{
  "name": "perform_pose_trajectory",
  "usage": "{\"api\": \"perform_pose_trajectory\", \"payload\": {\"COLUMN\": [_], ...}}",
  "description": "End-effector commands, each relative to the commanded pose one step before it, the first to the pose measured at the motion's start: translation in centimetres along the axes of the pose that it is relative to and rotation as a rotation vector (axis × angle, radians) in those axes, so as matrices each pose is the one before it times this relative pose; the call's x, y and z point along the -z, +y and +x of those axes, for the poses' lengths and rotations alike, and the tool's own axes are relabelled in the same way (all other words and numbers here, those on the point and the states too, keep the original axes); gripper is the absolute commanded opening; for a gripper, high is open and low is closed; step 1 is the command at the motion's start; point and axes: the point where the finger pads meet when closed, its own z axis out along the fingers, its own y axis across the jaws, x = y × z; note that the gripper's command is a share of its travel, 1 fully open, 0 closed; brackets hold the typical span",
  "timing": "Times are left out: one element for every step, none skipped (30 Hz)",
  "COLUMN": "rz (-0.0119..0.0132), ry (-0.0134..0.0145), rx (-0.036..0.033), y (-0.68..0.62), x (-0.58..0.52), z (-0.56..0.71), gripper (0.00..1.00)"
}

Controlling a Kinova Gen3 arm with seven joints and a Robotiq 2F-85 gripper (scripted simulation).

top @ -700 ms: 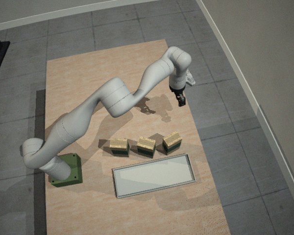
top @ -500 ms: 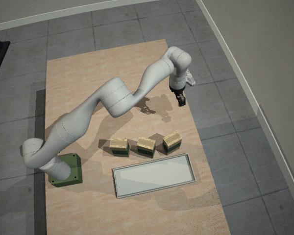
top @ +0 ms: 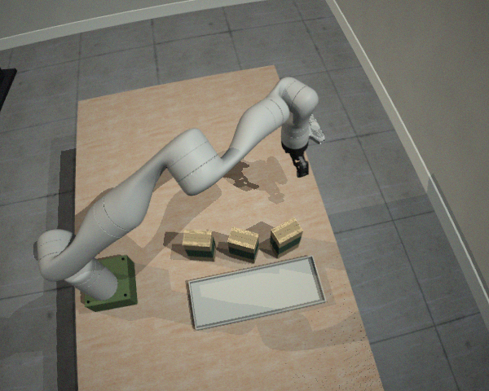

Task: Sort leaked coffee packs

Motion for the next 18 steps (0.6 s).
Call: {"api": "perform_pose_trajectory", "payload": {"rz": [0.00065,0.00036,0.00048,0.00061,0.00074,0.00086,0.00097,0.00108,0.00116,0.00123,0.00126,0.00000,0.00000,0.00127,0.00125,0.00119,0.00109,0.00095], "ry": [0.00269,0.00002,0.00003,0.00002,0.00002,0.00000,-0.00003,-0.00008,-0.00014,-0.00021,-0.00031,0.00000,0.00000,-0.00043,-0.00056,-0.00072,-0.00089,-0.00109], "rx": [-0.00091,-0.00086,-0.00117,-0.00150,-0.00187,-0.00227,-0.00270,-0.00316,-0.00364,-0.00414,-0.00467,0.00000,0.00000,-0.00523,-0.00580,-0.00640,-0.00701,-0.00764], "y": [0.017,0.018,0.025,0.032,0.041,0.050,0.061,0.073,0.086,0.100,0.116,0.000,0.000,0.134,0.153,0.174,0.197,0.222], "x": [0.211,0.039,0.052,0.066,0.080,0.095,0.110,0.124,0.138,0.150,0.161,0.000,0.000,0.171,0.178,0.184,0.187,0.187], "z": [-0.023,-0.078,-0.106,-0.137,-0.171,-0.208,-0.247,-0.289,-0.334,-0.380,-0.429,0.000,0.000,-0.480,-0.532,-0.585,-0.638,-0.692], "gripper": [1.00,1.00,1.00,1.00,1.00,1.00,1.00,1.00,1.00,1.00,1.00,1.00,1.00,1.00,1.00,1.00,1.00,1.00]}}
